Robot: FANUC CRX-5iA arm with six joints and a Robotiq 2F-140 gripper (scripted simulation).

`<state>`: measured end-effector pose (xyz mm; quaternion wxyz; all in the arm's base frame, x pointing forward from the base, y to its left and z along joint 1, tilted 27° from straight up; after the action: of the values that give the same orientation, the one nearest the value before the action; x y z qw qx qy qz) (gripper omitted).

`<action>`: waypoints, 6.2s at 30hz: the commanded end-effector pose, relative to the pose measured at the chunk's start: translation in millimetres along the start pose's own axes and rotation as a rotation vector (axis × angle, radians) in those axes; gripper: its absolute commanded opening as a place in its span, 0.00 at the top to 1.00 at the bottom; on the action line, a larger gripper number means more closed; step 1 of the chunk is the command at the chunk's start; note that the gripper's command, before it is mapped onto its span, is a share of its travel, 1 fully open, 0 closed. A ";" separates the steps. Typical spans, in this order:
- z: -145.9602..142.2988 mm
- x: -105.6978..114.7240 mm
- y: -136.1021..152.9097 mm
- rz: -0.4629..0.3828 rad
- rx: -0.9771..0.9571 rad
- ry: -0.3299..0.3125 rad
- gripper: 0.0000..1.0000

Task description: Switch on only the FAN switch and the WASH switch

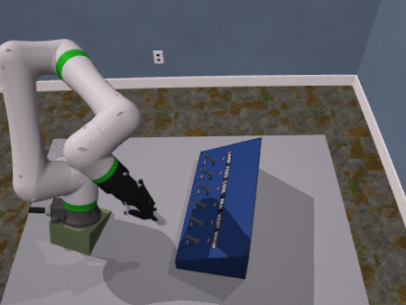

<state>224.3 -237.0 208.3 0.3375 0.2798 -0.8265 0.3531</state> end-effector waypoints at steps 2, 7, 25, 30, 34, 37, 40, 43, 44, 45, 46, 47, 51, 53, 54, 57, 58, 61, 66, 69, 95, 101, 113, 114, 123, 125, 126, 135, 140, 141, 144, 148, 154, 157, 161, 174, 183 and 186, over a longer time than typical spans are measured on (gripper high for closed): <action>0.1 -1.4 -0.2 0.000 0.000 0.000 1.00; 0.1 -3.9 -0.2 0.000 0.000 0.000 1.00; 0.2 -39.4 -0.2 0.000 0.000 0.000 1.00; 0.2 -55.3 -0.2 0.000 0.000 0.000 1.00; 0.3 -67.8 -0.2 0.000 0.000 0.000 1.00; 0.3 -76.6 -0.2 0.000 0.000 0.000 1.00; 0.3 -79.3 -0.2 0.000 0.000 0.000 1.00; 0.3 -86.7 -0.2 0.000 0.000 0.000 1.00; 0.3 -88.9 -0.2 0.000 0.000 0.000 1.00; 0.3 -91.0 -0.2 0.000 0.000 0.000 1.00; 0.3 -92.8 -0.2 0.000 0.000 0.000 1.00; 0.3 -94.5 -0.2 0.000 0.000 0.000 1.00; 0.3 -99.6 -0.2 0.000 0.000 0.000 1.00; 0.3 -101.1 -0.2 0.000 0.000 0.000 1.00; 0.3 -101.6 -0.2 0.000 0.000 0.000 1.00; 0.3 -102.0 -0.2 0.000 0.000 0.000 1.00; 0.3 -102.3 -0.2 0.000 0.000 0.000 1.00; 0.4 -102.6 -0.2 0.000 0.000 0.000 1.00; 0.4 -102.6 -0.2 0.000 0.000 0.000 1.00; 0.4 -102.6 -0.2 0.000 0.000 0.000 1.00; 0.4 -102.6 -0.2 0.000 0.000 0.000 1.00; 0.3 -102.6 -0.3 0.000 0.000 0.000 1.00; 0.0 -102.6 -2.4 0.000 0.000 0.000 1.00; -0.1 -102.6 -2.8 0.000 0.000 0.000 1.00; -0.8 -102.6 -7.4 0.000 0.000 0.000 1.00; -0.9 -102.6 -8.2 0.000 0.000 0.000 1.00; -1.1 -102.6 -8.9 0.000 0.000 0.000 1.00; -2.3 -102.6 -16.8 0.000 0.000 0.000 1.00; -2.9 -102.6 -20.5 0.000 0.000 0.000 1.00; -2.9 -102.6 -20.5 0.000 0.000 0.000 1.00; -3.3 -102.6 -23.3 0.000 0.000 0.000 1.00; -3.9 -102.6 -26.8 0.000 0.000 0.000 1.00; -4.6 -102.6 -31.4 0.000 0.000 0.000 1.00; -4.8 -102.6 -32.6 0.000 0.000 0.000 1.00; -5.1 -102.6 -34.3 0.000 0.000 0.000 1.00; -5.6 -102.6 -37.5 0.000 0.000 0.000 1.00; -5.6 -102.6 -37.7 0.000 0.000 0.000 1.00; -5.6 -102.6 -37.7 0.000 0.000 0.000 1.00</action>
<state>315.9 -231.9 148.4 0.3375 0.2798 -0.8265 0.3531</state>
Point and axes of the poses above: the point where the finger pads meet when closed, its own x axis back along the fingers, its own z axis across the jaws, y = z × x, the point moved 8 cm from there along x, back along the fingers, and after that the axes turned 9 degrees about -x, right-handed, at the moved point
